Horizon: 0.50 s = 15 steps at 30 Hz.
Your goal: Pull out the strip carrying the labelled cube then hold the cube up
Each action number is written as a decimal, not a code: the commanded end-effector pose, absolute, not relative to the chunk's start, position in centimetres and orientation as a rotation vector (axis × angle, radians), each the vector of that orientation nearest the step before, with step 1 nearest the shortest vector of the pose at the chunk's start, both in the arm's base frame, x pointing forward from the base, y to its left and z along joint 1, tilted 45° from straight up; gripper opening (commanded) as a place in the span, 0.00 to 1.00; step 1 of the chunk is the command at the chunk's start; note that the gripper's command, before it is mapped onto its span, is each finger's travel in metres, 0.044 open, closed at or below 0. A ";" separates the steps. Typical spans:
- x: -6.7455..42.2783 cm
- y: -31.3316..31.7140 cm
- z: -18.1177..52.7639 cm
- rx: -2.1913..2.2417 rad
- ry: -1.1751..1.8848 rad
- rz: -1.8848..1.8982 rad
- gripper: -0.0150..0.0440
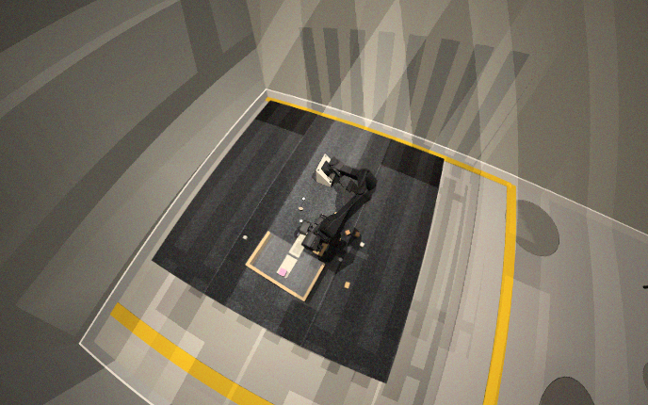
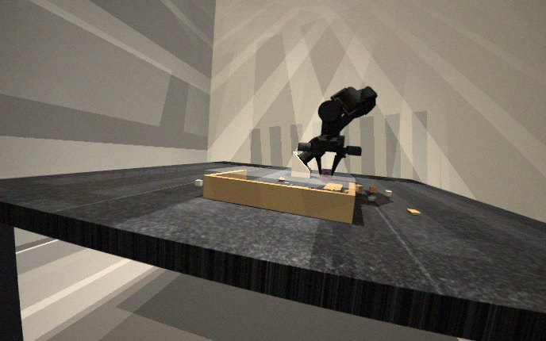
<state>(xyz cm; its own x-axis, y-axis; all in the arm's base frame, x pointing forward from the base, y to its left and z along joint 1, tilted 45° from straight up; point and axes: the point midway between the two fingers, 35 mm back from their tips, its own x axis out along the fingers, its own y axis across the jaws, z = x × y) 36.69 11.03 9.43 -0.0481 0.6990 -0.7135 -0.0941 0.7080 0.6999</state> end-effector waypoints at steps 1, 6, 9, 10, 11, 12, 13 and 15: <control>36.2 10.6 9.9 0.520 1.478 0.698 0.25; 35.1 10.1 9.6 0.519 1.480 0.696 0.25; 34.1 9.7 9.3 0.518 1.481 0.694 0.25; 33.7 9.6 9.2 0.518 1.482 0.694 0.25; 33.4 9.5 9.2 0.518 1.482 0.693 0.25; 33.1 9.4 9.1 0.518 1.483 0.693 0.25; 32.7 9.2 9.0 0.518 1.483 0.693 0.25; 32.0 9.0 8.8 0.518 1.483 0.694 0.25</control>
